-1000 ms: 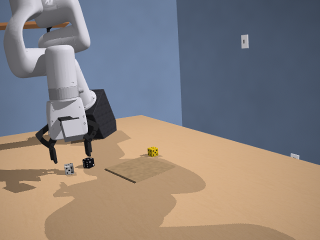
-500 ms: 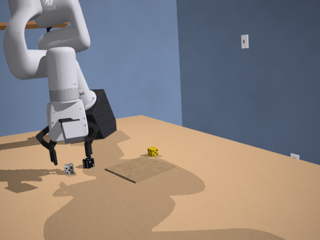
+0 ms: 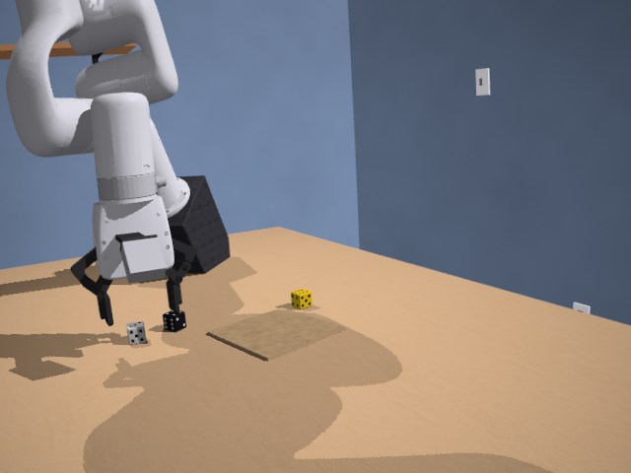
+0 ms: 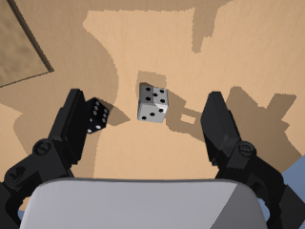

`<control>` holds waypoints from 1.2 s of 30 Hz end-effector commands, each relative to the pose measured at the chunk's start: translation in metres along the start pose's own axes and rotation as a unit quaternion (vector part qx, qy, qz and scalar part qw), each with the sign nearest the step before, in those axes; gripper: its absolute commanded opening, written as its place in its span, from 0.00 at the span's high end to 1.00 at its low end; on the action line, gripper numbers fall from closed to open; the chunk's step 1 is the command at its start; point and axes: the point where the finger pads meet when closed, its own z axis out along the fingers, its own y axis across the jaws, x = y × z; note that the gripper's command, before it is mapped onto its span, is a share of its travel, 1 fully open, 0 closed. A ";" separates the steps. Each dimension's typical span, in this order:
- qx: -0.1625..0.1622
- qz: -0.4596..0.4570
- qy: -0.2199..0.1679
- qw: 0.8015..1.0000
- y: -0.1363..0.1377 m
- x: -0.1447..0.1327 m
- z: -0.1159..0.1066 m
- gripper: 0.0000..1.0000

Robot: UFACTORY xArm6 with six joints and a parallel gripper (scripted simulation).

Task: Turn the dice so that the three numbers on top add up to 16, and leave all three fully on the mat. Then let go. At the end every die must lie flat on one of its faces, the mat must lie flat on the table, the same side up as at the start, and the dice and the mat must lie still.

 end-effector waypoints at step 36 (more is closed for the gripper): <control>0.000 0.000 0.001 1.000 -0.062 -0.017 0.000 0.00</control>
